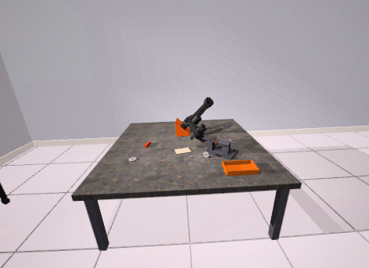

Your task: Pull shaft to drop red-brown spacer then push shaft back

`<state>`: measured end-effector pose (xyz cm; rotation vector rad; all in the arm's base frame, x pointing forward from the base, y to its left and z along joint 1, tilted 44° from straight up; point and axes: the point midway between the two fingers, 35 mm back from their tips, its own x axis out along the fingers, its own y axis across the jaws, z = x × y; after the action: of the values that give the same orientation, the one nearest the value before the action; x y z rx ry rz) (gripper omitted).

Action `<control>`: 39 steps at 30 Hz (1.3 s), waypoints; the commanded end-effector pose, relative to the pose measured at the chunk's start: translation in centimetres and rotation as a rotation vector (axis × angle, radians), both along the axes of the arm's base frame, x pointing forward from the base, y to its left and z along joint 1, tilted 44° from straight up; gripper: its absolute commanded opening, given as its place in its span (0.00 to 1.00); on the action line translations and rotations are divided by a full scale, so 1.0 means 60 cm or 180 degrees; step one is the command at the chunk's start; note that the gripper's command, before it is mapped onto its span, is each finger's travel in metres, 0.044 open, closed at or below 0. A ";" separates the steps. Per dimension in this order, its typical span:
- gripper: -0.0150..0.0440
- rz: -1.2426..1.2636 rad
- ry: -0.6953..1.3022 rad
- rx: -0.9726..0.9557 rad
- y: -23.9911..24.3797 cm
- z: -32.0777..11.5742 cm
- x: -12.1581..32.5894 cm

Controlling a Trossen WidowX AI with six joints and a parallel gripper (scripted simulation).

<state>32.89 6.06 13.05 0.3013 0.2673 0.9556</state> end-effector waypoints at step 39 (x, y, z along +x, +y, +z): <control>0.25 0.0010 -0.0009 -0.0003 -0.004 -0.005 -0.006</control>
<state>32.60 5.84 12.77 0.3012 0.2677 0.9556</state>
